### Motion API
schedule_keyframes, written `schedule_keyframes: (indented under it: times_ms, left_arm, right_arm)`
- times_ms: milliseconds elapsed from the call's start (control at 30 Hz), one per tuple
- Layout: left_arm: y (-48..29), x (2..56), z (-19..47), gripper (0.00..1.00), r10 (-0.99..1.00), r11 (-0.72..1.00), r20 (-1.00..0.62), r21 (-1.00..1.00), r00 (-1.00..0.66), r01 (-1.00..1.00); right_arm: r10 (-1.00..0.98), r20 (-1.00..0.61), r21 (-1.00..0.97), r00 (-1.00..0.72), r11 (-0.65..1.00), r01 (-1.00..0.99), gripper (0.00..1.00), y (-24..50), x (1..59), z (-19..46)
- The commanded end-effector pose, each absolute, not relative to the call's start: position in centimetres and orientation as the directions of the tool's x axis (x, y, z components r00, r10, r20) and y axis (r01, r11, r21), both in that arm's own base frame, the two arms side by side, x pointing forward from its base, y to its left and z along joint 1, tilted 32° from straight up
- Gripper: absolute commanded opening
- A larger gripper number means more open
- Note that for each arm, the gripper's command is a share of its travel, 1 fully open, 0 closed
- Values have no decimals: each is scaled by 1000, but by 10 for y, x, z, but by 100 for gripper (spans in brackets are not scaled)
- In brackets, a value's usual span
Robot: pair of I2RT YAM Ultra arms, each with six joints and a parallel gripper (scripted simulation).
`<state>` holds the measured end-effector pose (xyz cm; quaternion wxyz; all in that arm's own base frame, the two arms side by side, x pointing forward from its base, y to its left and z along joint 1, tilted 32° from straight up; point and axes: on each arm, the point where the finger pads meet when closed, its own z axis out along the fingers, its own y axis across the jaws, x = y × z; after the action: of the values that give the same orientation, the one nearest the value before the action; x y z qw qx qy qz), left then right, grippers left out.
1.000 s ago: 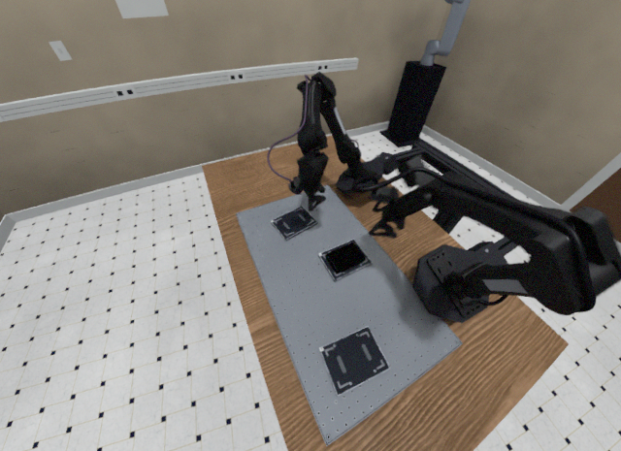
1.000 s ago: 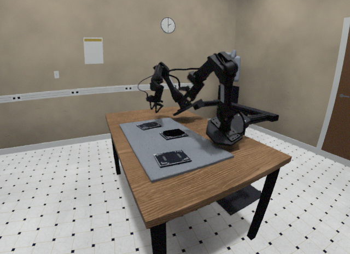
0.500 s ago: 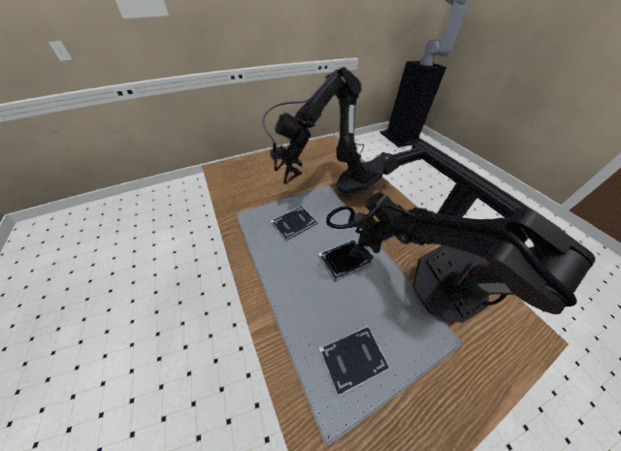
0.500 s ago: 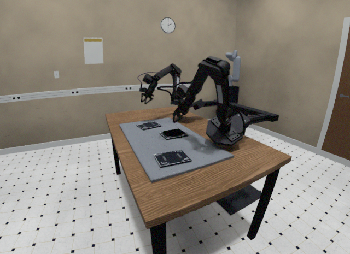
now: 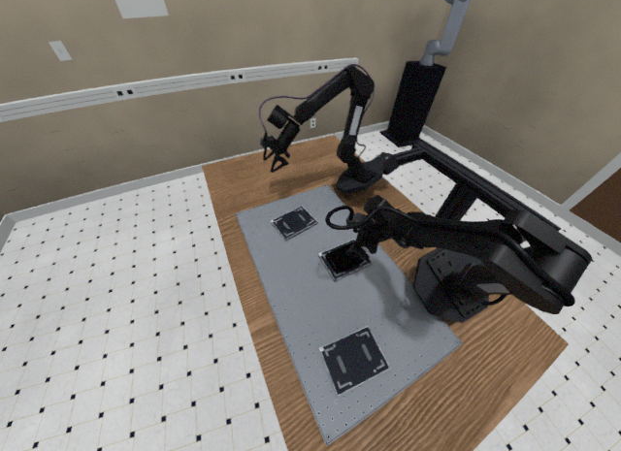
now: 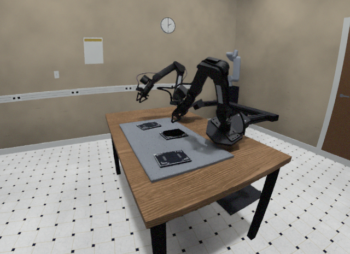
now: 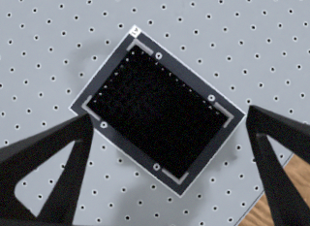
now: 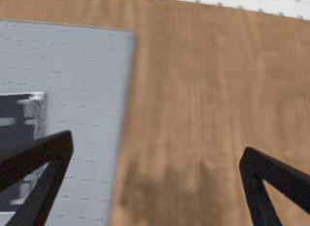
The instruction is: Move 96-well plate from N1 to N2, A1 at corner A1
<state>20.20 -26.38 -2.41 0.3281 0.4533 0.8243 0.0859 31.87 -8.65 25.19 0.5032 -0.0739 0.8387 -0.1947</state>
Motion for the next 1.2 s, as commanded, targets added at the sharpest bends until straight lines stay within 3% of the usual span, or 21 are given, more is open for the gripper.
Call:
schedule_keyframes:
  times_ms: [0,433,600,800,1167]
  left_arm:
    - [-262,198,-30,100,811,562,-458,433,-365,705]
    - [-262,199,-30,100,809,564,-459,431,-368,704]
    - [-250,199,-31,100,765,640,-440,436,-470,633]
    - [-242,200,-36,100,610,785,-410,426,-678,450]
    - [-242,206,-44,100,338,896,-366,407,-867,178]
  right_arm:
    - [-361,-852,-403,-378,915,33,100,-101,329,287]
    - [-338,-856,-399,-391,913,84,100,-123,325,293]
    - [-246,-858,-320,-451,943,94,100,-117,324,270]
    - [-95,-811,-143,-577,989,39,100,-56,326,216]
    - [-15,-632,-18,-775,1000,-4,100,39,290,144]
